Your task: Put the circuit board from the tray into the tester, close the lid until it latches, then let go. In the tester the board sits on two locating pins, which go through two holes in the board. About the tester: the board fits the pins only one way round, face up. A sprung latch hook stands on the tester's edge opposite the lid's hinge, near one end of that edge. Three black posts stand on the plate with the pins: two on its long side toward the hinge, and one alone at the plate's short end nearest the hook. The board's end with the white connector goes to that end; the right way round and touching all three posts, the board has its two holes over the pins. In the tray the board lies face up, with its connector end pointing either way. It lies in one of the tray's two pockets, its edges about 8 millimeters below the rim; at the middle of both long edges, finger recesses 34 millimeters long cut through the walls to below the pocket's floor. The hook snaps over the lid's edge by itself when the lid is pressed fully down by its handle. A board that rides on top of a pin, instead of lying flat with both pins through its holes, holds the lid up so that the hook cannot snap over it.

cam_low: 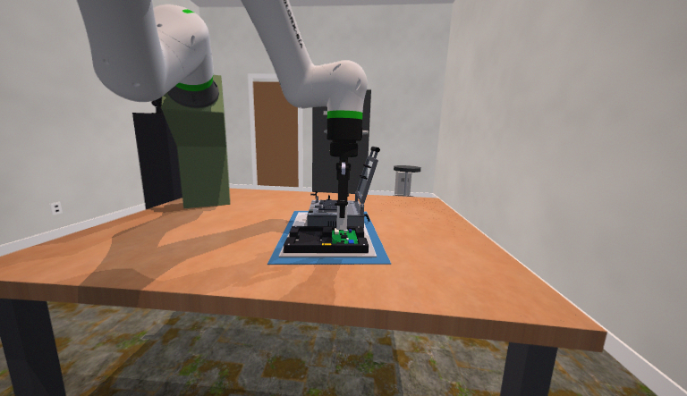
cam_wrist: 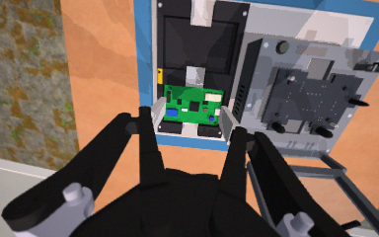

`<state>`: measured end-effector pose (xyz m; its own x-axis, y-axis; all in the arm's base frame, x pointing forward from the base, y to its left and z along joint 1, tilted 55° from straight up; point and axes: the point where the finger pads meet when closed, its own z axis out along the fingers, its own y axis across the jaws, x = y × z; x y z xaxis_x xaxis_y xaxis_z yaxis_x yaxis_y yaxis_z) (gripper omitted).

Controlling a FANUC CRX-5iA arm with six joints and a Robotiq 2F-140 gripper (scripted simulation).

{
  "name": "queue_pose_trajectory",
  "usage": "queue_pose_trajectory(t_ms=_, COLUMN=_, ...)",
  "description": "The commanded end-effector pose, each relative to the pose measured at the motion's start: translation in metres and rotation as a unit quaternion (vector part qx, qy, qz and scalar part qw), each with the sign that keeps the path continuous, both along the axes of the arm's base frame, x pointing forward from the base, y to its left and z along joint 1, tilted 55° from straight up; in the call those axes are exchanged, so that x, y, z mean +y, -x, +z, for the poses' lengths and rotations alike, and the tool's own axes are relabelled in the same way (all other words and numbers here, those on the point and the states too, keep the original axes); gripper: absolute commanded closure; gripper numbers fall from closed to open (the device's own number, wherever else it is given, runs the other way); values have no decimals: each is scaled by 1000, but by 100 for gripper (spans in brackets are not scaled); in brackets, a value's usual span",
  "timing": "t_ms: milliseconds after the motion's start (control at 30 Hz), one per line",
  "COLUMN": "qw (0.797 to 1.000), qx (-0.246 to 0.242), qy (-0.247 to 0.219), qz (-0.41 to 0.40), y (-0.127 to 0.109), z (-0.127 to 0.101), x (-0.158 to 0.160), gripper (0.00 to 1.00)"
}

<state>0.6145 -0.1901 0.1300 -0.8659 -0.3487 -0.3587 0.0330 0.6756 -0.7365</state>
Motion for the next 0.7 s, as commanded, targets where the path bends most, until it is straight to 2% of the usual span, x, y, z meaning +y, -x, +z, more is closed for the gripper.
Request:
queue_pose_trajectory(t_ms=0, qw=1000, qx=0, qy=0, qz=0, y=-3, z=1, x=1, gripper=42)
queue_pose_trajectory(t_ms=667, qw=1000, qx=-1, qy=-1, qz=-1, y=-7, z=3, x=3, gripper=42)
